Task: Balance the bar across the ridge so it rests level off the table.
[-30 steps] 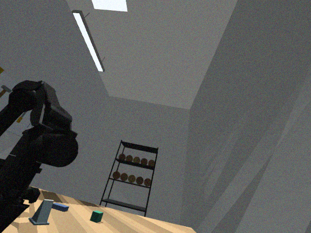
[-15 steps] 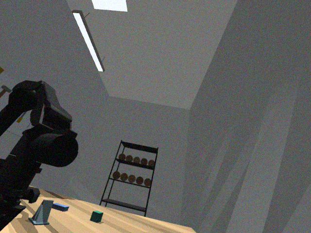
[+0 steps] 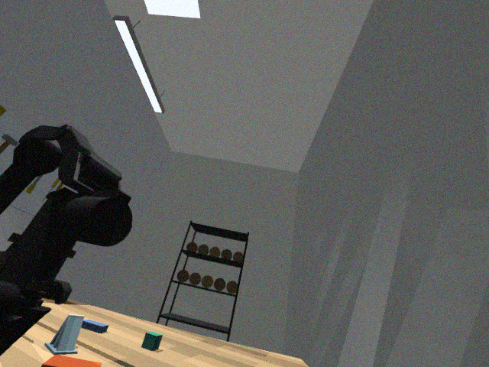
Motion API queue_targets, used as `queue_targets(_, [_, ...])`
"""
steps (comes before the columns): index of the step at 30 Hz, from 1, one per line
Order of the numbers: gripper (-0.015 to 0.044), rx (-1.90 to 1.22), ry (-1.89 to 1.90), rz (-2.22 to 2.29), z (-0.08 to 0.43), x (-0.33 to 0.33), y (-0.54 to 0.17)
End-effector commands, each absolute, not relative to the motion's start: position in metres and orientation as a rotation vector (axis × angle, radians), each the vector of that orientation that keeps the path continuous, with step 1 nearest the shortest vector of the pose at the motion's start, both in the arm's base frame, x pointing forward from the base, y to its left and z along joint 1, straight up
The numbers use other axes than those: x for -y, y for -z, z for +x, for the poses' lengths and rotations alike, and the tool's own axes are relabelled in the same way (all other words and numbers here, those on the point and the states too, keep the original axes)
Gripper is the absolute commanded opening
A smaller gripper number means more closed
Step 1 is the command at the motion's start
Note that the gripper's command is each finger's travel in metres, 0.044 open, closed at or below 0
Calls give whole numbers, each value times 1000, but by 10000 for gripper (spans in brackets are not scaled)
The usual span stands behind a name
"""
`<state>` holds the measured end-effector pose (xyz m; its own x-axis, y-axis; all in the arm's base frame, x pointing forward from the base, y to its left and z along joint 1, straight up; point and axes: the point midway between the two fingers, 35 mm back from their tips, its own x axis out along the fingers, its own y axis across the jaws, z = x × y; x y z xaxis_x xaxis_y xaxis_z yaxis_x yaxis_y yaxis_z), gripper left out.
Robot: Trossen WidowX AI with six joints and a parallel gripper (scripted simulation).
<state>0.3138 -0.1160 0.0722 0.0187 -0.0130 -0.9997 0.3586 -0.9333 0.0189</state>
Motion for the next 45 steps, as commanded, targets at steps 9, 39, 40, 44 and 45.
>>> queue_targets(9, [0, -352, 1985, 2043, 316, 116, -106])
queue_targets(39, [0, -579, 1832, 1884, 310, 100, -161])
queue_targets(40, [0, -611, 1807, 1858, 310, 98, -162])
queue_targets(44, [0, -734, 1705, 1753, 309, 90, -162])
queue_targets(45, [0, -763, 1679, 1726, 309, 88, -162])
